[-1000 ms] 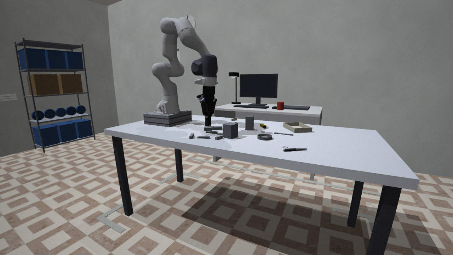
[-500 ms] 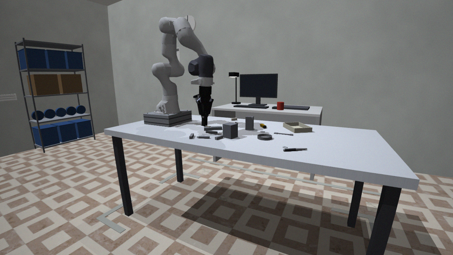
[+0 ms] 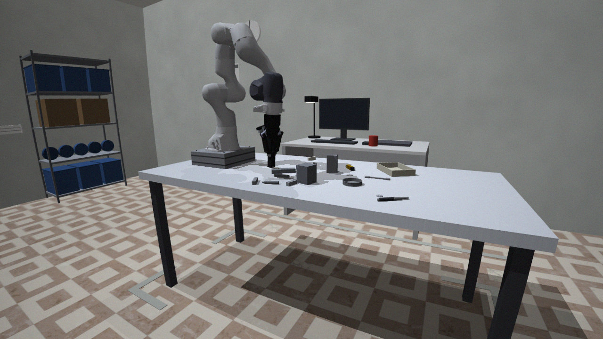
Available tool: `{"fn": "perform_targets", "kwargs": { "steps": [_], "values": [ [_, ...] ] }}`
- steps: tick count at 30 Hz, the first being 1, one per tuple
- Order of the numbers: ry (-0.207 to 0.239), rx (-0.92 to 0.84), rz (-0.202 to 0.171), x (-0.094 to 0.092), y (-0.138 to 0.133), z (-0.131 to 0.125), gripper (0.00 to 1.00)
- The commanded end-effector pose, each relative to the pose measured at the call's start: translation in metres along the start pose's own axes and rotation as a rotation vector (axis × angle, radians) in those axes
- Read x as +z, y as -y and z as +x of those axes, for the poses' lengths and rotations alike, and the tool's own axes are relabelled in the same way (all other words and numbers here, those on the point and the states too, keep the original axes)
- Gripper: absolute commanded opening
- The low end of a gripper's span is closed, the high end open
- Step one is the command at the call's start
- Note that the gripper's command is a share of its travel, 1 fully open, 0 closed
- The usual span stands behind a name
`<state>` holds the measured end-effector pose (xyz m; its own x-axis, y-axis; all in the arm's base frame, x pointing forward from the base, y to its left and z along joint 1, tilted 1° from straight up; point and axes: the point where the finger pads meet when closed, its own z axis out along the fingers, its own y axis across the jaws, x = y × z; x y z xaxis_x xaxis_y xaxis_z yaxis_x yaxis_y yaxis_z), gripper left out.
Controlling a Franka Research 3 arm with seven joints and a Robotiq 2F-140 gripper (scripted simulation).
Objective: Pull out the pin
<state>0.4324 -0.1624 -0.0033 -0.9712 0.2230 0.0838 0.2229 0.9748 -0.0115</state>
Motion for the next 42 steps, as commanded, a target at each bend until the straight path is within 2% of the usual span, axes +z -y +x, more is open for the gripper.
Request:
{"fn": "perform_targets", "kwargs": {
  "steps": [1, 6, 19, 29, 42],
  "values": [
    [0.006, -0.009, 0.002, -0.001, 0.007, 0.004, 0.10],
    [0.006, -0.008, 0.002, 0.000, 0.015, 0.014, 0.10],
    [0.006, -0.008, 0.002, 0.000, 0.016, 0.015, 0.10],
    [0.006, -0.009, 0.001, 0.001, 0.031, 0.032, 0.10],
    [0.006, -0.009, 0.001, 0.001, 0.031, 0.033, 0.10]
  ]
}}
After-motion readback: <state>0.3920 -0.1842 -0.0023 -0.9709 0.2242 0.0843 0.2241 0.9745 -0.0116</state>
